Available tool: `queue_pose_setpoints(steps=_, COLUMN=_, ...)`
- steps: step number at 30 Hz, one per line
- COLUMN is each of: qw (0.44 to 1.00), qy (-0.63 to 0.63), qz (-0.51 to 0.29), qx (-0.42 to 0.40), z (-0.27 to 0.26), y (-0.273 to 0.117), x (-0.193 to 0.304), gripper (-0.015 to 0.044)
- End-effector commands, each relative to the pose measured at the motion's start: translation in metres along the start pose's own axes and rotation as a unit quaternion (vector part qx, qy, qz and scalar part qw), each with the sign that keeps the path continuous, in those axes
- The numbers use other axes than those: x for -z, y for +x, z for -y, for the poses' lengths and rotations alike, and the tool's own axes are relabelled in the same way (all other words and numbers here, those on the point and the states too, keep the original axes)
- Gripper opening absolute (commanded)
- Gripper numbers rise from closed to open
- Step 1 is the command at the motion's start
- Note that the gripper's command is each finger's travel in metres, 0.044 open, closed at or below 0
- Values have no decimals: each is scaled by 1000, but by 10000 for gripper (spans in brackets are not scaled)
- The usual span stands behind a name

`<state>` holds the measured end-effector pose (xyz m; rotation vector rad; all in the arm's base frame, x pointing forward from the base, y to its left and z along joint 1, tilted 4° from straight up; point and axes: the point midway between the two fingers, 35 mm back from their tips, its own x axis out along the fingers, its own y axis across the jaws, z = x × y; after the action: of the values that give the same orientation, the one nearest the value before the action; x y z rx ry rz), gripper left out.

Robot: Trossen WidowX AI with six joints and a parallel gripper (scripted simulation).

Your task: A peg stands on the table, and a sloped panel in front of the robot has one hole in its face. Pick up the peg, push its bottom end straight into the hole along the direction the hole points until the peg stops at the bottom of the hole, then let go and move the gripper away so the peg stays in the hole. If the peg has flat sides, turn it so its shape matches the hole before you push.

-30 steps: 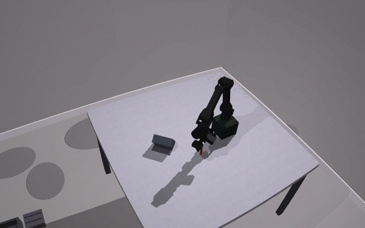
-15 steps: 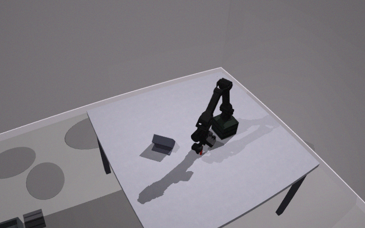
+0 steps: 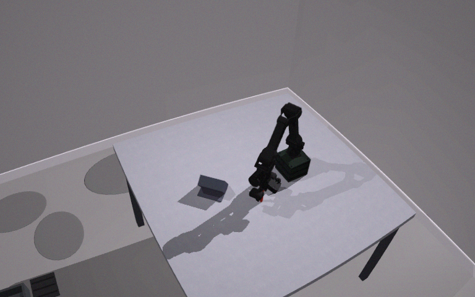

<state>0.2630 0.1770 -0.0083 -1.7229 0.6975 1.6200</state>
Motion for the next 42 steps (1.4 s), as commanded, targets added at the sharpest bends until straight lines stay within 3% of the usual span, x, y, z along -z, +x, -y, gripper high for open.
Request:
queue_pose_setpoints(steps=1, qw=1000, qy=0, qz=0, qx=0, z=0, y=0, x=0, gripper=309)
queue_pose_setpoints(steps=11, qw=1000, qy=0, qz=0, qx=0, z=0, y=0, x=0, gripper=46)
queue_pose_setpoints(steps=18, qw=1000, qy=0, qz=0, qx=0, z=0, y=0, x=0, gripper=0)
queue_pose_setpoints(steps=25, qw=1000, qy=0, qz=0, qx=0, z=1, y=-5, x=0, gripper=0)
queue_pose_setpoints(steps=42, qw=1000, qy=-1, qz=2, qx=-2, z=1, y=-80, x=2, gripper=0)
